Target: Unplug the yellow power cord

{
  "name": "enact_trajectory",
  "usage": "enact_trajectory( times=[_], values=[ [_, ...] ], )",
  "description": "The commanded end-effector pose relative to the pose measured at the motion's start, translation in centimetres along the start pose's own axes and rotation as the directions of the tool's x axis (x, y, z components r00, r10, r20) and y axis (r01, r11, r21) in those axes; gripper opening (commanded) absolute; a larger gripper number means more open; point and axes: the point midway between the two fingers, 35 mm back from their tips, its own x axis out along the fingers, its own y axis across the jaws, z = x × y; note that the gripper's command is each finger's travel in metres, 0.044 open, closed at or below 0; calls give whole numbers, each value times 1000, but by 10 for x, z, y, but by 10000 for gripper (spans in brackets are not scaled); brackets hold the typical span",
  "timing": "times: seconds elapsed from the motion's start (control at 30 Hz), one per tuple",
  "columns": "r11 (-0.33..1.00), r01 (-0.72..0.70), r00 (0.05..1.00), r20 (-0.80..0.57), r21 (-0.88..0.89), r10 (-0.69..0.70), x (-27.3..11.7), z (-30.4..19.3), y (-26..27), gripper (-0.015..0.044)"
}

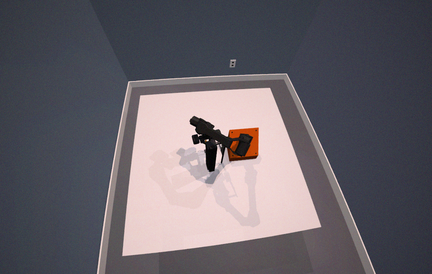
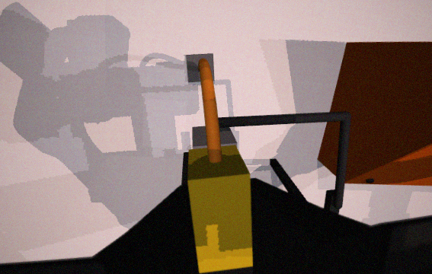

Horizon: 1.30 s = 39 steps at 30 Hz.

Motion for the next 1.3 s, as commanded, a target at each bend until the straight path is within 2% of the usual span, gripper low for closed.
enact_trajectory(
  times=[0.0, 0.23, 0.67, 0.8, 0.93, 1.27],
  values=[
    [1000, -7, 997, 79, 6, 7, -11, 36, -1, 0],
    [1000, -8, 997, 79, 6, 7, -14, 47, -2, 0],
    [1000, -9, 997, 76, 7, 9, -11, 40, -2, 341],
    [1000, -9, 997, 78, 7, 9, -17, 58, 0, 440],
    [1000, -9, 997, 80, 6, 9, -27, 96, -2, 440],
    [1000, -9, 997, 80, 6, 9, -28, 99, -2, 440]
  ],
)
